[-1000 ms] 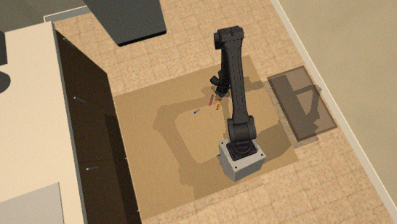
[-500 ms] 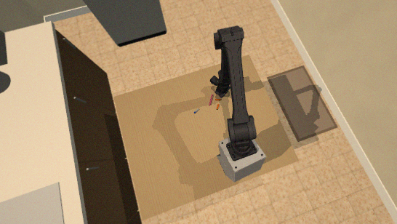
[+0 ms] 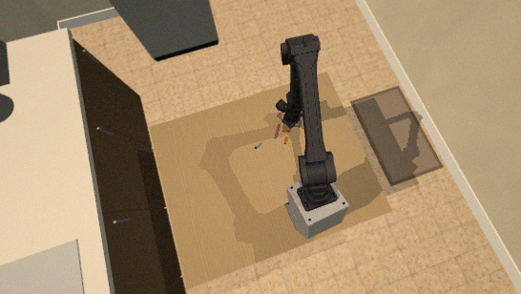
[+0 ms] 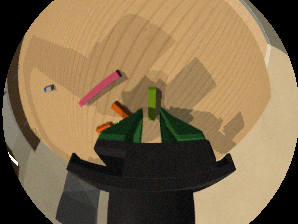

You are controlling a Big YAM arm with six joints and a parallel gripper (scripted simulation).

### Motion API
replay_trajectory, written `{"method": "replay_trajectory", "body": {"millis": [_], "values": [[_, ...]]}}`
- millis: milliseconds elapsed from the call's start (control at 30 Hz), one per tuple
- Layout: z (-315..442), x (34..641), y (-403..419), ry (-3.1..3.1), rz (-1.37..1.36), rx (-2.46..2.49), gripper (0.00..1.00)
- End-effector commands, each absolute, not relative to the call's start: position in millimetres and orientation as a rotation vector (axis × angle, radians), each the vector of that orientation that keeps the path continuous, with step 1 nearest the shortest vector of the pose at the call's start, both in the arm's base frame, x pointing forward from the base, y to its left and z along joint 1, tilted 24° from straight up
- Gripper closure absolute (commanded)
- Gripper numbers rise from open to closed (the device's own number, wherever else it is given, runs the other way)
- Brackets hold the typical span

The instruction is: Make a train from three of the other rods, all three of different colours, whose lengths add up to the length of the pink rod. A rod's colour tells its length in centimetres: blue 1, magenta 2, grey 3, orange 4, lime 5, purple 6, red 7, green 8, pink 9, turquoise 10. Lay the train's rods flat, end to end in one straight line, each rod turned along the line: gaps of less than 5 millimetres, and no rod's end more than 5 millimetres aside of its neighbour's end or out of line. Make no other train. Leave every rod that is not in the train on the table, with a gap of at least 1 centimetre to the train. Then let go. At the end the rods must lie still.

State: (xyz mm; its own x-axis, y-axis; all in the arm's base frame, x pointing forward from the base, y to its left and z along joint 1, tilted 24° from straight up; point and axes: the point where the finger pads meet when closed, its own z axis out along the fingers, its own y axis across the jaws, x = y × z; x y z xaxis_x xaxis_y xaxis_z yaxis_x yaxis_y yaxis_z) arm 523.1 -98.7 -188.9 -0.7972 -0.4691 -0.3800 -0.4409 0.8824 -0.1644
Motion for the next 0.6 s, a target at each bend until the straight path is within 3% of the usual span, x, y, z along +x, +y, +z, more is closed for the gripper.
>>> {"method": "replay_trajectory", "body": {"millis": [0, 567], "values": [[-190.1, 523.7, -101.0, 2.625, -0.102, -0.667, 0.77], [-190.5, 521.6, -104.8, 2.627, -0.104, -0.666, 0.77]]}}
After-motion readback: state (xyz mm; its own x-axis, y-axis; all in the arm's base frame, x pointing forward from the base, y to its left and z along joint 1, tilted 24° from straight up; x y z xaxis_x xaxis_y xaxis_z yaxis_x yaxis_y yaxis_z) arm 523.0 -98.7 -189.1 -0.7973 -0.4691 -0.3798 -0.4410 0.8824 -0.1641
